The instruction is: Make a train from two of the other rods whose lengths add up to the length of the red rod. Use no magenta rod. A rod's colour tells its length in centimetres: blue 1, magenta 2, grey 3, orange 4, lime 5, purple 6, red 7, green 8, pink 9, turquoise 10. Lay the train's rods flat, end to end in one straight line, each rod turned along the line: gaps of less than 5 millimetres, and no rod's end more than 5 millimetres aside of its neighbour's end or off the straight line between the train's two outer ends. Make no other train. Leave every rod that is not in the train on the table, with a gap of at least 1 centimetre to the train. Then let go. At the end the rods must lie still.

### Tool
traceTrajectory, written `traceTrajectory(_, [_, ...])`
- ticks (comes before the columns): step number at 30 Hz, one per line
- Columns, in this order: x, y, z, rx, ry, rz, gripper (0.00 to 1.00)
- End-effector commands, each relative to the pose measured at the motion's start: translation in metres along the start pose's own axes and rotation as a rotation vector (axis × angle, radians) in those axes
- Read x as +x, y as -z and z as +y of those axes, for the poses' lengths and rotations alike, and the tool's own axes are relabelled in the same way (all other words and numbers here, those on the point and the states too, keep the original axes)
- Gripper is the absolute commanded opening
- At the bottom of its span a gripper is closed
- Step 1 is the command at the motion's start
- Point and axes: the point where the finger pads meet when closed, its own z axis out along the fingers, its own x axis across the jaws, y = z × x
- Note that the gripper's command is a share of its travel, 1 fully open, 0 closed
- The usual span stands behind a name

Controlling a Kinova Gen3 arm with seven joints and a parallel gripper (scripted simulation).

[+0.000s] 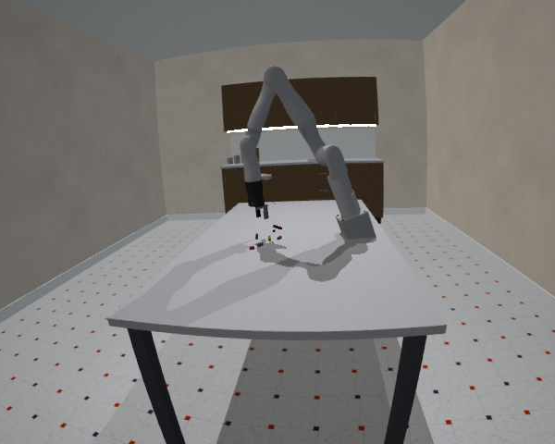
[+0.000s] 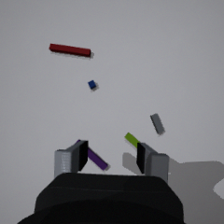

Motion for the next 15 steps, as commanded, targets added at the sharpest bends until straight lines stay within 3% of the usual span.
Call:
traceTrajectory(1, [0.0001,0.0018,0.0036,-0.01,-0.005,-0.002,1.0])
traceTrajectory(15, [0.0017,0.0044,0.0123,-0.034,-0.024,-0.002,1.0])
